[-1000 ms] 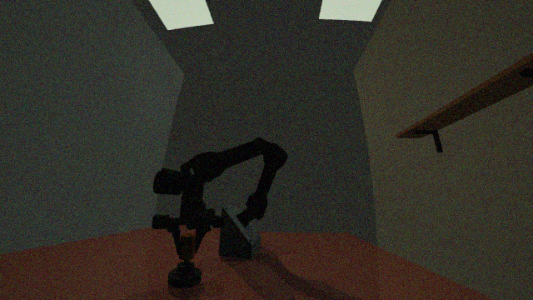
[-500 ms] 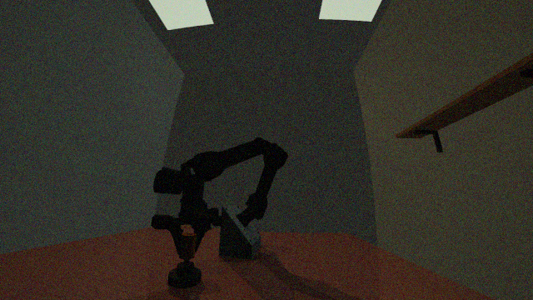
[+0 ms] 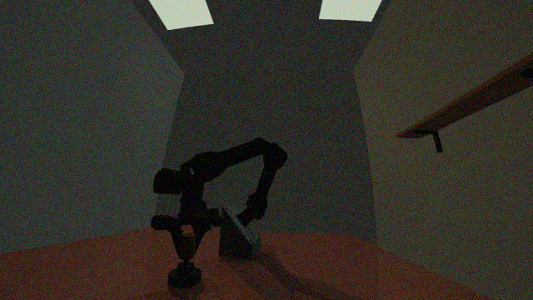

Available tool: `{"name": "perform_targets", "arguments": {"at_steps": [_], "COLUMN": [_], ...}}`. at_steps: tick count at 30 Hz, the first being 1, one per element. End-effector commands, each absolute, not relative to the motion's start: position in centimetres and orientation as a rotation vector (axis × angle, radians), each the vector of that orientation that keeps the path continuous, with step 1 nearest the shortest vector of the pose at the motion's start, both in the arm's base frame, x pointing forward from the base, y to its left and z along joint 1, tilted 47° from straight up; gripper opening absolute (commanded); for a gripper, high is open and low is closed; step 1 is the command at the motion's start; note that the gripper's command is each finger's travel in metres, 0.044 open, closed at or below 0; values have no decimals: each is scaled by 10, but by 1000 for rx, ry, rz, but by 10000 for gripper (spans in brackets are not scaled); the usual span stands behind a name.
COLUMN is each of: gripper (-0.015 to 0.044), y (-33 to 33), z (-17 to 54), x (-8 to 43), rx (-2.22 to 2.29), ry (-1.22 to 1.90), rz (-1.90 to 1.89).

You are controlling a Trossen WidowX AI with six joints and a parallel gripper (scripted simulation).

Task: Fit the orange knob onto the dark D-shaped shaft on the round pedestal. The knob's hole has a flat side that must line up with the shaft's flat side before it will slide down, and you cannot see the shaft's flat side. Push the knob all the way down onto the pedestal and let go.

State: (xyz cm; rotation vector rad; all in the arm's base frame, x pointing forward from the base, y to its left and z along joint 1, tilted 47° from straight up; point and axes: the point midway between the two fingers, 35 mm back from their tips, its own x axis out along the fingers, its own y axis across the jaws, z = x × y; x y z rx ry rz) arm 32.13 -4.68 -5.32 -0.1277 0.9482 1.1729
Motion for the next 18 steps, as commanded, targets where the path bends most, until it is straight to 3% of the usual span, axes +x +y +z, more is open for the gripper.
{"name": "perform_targets", "arguments": {"at_steps": [1,18], "gripper": [0,0], "y": [-48,-46], "z": [-51,-54], "x": [322,322], "rx": [-131,-299], "ry": [943,818], "rz": [1174,1271]}}
